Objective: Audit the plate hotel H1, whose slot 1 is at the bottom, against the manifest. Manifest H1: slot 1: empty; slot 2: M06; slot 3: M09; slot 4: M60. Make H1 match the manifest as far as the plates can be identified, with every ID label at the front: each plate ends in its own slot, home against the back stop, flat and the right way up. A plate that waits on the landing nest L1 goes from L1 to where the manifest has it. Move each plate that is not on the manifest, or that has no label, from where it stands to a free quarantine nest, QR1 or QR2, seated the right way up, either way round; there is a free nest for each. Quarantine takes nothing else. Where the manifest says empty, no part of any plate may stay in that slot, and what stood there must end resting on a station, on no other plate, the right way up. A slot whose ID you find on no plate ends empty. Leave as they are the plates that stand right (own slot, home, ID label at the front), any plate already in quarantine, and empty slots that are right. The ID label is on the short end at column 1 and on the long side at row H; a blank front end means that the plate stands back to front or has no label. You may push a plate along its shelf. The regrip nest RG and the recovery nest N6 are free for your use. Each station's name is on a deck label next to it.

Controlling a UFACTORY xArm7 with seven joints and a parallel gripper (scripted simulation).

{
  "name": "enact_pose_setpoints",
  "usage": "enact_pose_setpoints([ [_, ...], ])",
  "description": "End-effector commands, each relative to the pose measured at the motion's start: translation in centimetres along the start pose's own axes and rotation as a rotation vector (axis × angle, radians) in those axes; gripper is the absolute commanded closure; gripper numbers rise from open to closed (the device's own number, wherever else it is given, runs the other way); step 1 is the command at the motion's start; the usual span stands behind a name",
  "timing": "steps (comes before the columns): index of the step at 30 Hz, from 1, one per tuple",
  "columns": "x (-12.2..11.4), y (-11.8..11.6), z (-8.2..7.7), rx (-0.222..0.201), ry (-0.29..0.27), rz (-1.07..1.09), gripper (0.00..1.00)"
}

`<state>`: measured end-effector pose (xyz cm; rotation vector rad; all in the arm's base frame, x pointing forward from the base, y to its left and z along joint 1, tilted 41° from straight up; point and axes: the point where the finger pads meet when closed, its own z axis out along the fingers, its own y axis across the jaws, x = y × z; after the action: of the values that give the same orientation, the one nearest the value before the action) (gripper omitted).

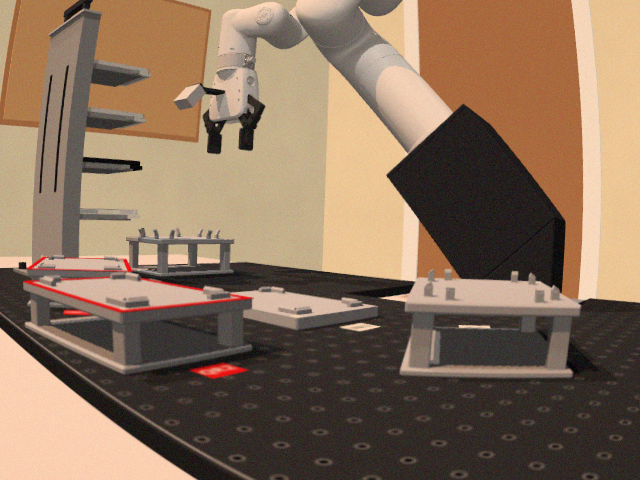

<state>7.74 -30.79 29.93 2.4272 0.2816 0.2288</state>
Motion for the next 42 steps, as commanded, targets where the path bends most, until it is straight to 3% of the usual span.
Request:
enact_pose_setpoints([
  [1,0.0,0.1,0.4,-0.003,0.000,0.000,0.00],
  [19,0.0,0.2,3.1,-0.003,0.000,0.000,0.00],
  [28,0.0,0.2,3.1,-0.003,0.000,0.000,0.00],
  [40,0.0,0.1,3.1,-0.003,0.199,0.000,0.00],
  [42,0.0,0.1,3.1,-0.003,0.199,0.000,0.00],
])
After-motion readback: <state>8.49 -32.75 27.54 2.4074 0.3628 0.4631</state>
